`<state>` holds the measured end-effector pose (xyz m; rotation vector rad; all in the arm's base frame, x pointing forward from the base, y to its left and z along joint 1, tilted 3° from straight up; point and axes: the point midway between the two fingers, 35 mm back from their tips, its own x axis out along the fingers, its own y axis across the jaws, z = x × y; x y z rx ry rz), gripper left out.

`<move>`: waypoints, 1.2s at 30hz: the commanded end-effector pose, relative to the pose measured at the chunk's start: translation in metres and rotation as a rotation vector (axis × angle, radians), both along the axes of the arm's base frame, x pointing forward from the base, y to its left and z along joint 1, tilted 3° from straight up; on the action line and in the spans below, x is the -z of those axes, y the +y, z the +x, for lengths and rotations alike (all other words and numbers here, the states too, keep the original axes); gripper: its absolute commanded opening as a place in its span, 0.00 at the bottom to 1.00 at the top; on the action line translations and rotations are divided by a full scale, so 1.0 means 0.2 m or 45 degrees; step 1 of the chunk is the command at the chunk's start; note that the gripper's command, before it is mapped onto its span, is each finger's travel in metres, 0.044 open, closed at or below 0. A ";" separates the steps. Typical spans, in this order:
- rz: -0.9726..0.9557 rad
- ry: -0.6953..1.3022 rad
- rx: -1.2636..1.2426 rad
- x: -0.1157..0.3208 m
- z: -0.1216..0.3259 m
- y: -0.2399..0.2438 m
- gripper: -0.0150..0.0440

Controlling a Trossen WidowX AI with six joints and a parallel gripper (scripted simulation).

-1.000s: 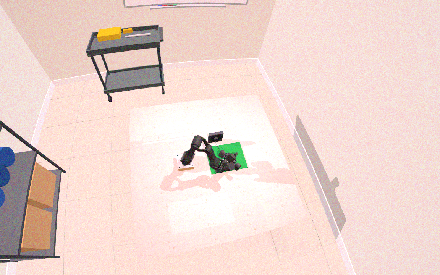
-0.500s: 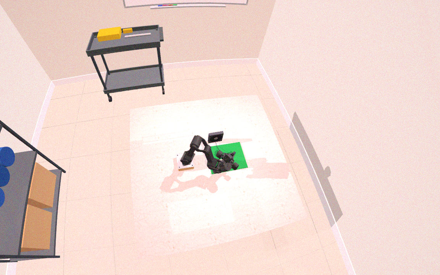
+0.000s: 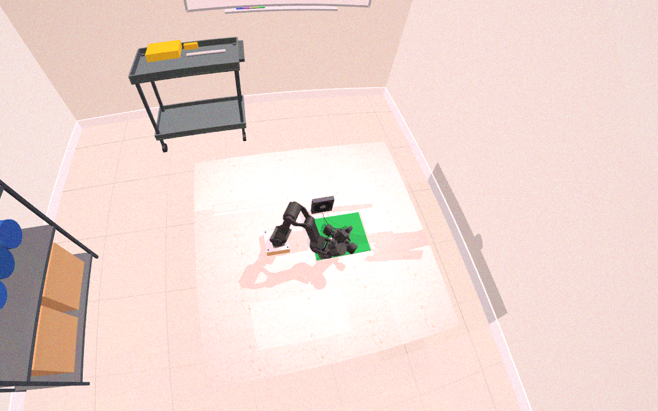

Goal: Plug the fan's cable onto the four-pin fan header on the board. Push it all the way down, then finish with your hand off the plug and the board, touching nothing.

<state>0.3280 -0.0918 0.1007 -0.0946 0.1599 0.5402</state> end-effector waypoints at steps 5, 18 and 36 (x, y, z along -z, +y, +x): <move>-0.006 -0.007 0.000 -0.02 0.00 0.00 0.25; 0.000 -0.001 0.000 0.02 0.00 0.00 0.25; 0.000 0.000 0.000 0.09 0.01 0.00 0.25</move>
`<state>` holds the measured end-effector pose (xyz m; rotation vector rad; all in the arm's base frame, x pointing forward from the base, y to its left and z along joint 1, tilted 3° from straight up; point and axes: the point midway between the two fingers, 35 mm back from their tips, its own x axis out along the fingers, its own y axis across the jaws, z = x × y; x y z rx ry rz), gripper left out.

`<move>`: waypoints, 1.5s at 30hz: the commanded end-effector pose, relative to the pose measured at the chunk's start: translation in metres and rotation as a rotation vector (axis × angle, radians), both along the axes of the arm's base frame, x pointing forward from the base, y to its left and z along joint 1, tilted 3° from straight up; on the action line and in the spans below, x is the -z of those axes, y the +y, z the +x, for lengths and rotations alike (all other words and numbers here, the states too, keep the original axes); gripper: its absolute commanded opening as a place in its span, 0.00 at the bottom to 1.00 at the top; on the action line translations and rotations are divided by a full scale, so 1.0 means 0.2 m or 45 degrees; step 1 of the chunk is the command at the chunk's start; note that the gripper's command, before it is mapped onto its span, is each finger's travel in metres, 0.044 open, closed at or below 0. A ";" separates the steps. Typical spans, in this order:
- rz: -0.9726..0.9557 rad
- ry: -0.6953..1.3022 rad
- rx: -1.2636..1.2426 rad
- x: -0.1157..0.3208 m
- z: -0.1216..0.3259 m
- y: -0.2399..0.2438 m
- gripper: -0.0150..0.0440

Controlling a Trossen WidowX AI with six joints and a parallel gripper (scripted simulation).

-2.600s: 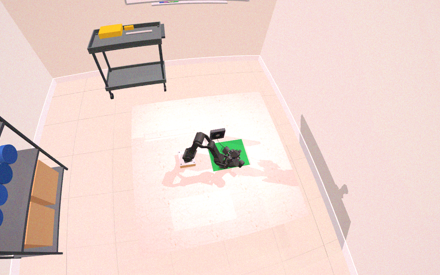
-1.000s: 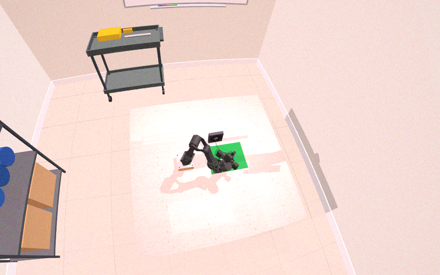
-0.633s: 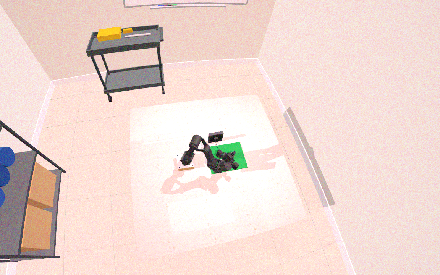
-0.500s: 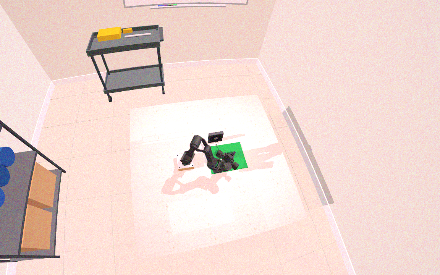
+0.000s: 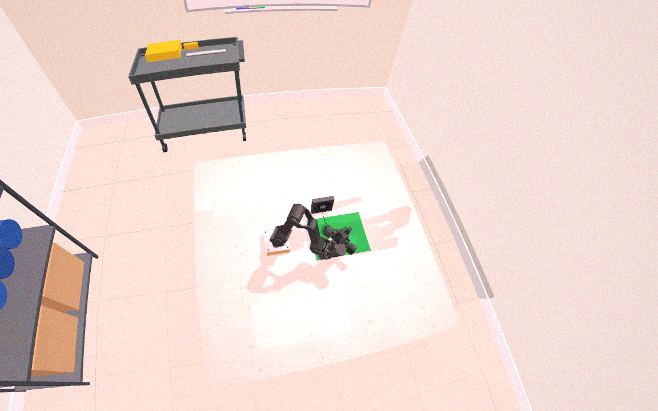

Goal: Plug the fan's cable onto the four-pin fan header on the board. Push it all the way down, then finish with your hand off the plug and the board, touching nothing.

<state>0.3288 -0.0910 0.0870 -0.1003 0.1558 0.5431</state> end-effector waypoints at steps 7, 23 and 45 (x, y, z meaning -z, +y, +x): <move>0.005 0.007 0.004 0.05 0.00 0.00 0.25; 0.005 0.007 0.004 0.11 0.00 -0.01 0.25; 0.006 0.007 0.004 0.19 0.01 -0.01 0.25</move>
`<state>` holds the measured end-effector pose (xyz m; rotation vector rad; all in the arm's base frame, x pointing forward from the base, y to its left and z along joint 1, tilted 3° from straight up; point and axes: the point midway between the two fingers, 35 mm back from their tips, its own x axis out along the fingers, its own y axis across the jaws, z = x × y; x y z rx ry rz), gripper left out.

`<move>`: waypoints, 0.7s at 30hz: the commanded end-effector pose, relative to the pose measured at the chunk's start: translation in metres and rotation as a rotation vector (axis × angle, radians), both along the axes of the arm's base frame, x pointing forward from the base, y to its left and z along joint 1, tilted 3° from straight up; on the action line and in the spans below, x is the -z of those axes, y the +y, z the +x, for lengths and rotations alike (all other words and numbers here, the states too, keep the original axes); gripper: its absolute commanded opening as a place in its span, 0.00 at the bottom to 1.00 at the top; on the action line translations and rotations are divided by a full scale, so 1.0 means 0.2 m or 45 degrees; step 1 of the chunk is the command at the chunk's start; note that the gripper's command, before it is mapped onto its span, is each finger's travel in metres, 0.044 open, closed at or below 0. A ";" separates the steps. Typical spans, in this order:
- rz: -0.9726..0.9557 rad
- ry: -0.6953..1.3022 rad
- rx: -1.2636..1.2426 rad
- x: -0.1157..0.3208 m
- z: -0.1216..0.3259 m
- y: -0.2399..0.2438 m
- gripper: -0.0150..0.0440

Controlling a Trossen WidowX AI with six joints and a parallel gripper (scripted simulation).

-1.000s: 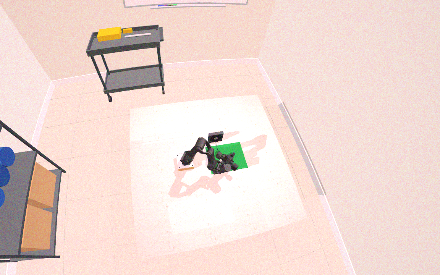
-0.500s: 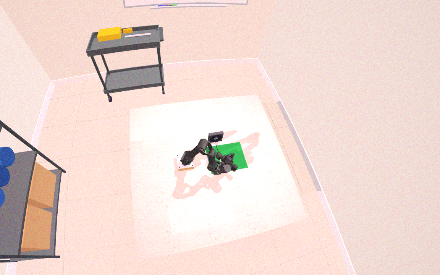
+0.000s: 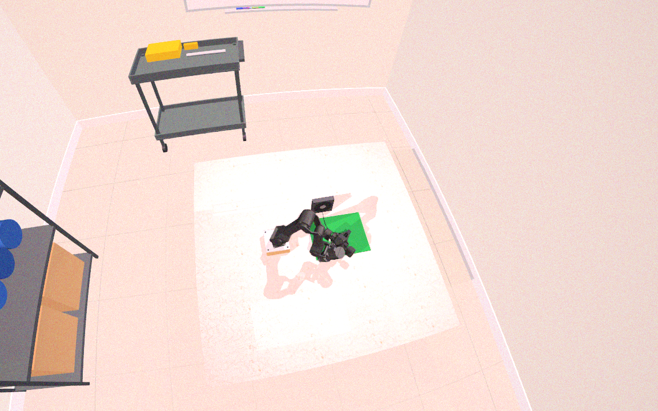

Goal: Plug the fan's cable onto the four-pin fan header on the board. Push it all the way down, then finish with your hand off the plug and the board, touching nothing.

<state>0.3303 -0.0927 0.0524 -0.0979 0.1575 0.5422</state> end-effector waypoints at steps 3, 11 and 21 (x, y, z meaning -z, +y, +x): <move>0.004 0.005 0.003 0.03 0.00 0.00 0.25; 0.004 0.005 0.003 0.06 0.00 0.00 0.25; 0.004 0.005 0.003 0.11 0.00 -0.01 0.25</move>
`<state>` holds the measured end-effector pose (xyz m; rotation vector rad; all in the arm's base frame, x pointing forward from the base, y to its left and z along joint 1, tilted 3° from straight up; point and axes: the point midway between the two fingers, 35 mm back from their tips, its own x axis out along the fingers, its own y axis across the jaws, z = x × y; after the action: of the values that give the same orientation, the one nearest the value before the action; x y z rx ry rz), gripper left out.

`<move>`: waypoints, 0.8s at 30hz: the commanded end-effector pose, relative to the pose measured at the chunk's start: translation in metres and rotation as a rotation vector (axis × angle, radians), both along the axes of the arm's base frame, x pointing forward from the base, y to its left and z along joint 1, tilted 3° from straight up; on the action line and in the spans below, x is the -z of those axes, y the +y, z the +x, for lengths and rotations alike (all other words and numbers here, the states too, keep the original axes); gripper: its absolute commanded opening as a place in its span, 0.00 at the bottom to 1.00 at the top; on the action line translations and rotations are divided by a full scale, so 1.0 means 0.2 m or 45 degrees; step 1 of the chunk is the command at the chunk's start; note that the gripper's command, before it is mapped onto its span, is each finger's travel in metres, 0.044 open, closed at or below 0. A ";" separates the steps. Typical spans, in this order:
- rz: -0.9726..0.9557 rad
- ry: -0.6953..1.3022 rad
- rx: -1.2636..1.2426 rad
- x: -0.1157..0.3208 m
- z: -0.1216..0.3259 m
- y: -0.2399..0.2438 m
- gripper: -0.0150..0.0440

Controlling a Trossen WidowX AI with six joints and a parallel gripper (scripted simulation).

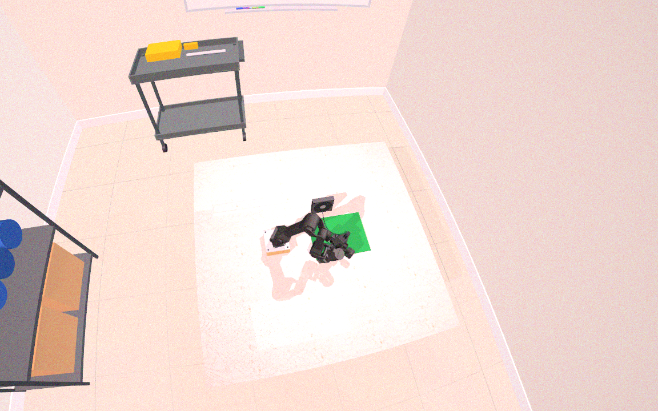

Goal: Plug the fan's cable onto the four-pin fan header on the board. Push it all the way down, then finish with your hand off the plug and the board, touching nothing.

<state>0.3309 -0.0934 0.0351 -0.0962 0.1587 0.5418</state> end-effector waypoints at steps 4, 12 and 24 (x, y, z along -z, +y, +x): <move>0.002 0.003 0.002 0.04 0.00 0.00 0.25; 0.002 0.003 0.002 0.07 0.00 0.00 0.25; 0.002 0.003 0.002 0.12 0.01 -0.01 0.25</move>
<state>0.3317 -0.0943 0.0153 -0.0951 0.1594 0.5413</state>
